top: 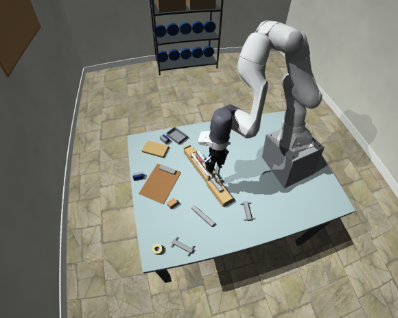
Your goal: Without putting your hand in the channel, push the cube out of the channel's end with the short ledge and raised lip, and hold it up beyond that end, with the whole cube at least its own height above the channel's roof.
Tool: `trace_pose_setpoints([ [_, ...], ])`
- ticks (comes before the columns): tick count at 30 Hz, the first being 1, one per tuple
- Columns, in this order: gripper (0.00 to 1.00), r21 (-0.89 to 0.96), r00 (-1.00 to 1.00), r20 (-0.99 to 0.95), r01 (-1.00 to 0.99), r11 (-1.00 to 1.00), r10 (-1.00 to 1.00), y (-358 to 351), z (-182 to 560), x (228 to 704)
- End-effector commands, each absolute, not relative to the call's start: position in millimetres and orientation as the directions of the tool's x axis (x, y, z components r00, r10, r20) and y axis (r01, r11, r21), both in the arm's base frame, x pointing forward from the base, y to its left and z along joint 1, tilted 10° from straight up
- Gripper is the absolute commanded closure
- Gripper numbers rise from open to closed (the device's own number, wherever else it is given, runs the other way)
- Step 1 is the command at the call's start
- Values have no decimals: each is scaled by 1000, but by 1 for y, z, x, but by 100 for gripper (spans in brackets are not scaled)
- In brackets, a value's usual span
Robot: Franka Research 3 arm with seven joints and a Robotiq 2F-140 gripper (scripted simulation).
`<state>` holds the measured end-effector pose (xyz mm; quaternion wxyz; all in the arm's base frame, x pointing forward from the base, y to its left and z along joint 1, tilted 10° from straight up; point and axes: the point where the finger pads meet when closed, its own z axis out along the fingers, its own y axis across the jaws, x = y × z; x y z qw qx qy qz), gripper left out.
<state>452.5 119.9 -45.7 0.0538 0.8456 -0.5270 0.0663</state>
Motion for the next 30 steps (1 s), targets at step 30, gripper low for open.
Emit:
trace_pose_setpoints([
  [30,77,63,633,158,-772,-632,-758,299,-71,529],
])
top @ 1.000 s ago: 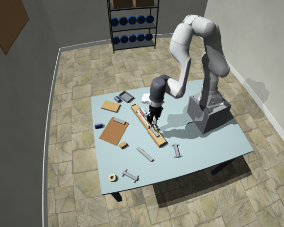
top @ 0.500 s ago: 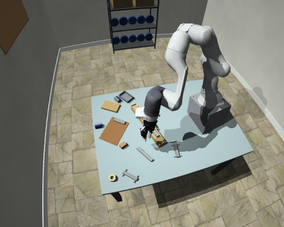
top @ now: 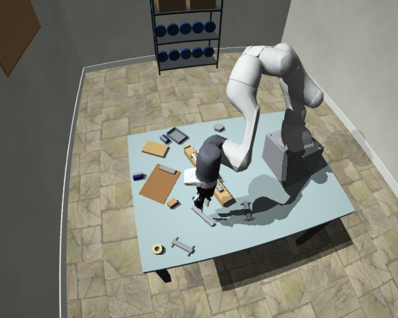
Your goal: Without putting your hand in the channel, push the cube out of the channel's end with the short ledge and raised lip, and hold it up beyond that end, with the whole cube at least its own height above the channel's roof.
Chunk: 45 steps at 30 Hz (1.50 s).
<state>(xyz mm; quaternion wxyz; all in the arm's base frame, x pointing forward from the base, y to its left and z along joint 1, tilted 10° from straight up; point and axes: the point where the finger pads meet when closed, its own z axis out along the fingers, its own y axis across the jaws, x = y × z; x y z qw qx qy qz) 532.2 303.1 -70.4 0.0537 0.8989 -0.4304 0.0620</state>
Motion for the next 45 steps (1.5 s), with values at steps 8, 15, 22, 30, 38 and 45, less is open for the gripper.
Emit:
trace_pose_setpoints([
  [8,77,63,633,158,-772,-632,-758,299,-71,529],
  [15,77,63,633,158,-772,-632,-758,299,-71,529],
  [22,77,63,633,158,-772,-632,-758,299,-71,529],
  [30,77,63,633,158,-772,-632,-758,298,-78,530],
  [38,77,63,633,158,-772,-632,-758,292,-113,532],
  [45,77,64,633,158,-772,-632,-758,286,-153,534],
])
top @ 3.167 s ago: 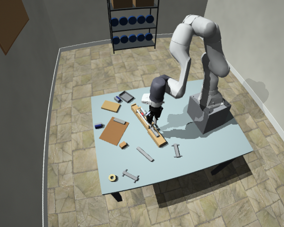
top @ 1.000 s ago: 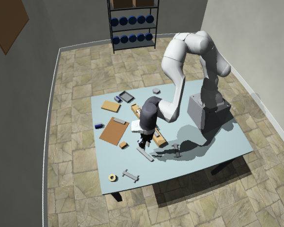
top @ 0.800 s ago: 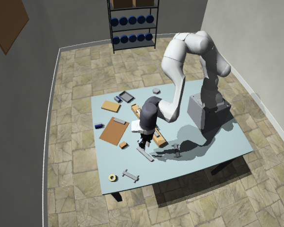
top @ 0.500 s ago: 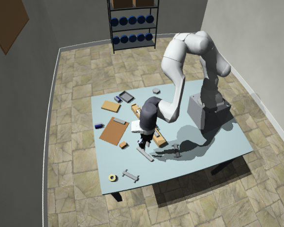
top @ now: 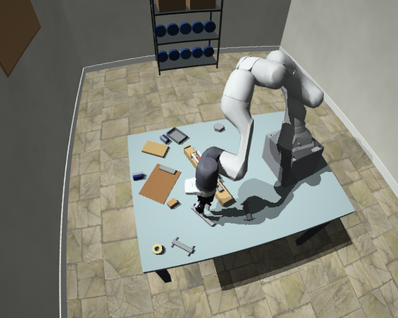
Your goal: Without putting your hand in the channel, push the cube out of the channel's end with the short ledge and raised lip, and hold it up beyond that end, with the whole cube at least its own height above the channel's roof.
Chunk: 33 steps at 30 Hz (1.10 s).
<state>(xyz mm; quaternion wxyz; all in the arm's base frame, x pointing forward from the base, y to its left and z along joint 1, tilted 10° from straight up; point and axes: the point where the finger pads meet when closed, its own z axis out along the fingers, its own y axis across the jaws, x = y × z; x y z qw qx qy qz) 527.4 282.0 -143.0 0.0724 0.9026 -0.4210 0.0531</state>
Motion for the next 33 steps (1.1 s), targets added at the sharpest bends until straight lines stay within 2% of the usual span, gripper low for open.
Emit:
trace_pose_setpoints([
  [1,77,63,633,158,-772,-632,-758,285,-156,534],
  [33,77,64,633,158,-772,-632,-758,281,-184,535],
])
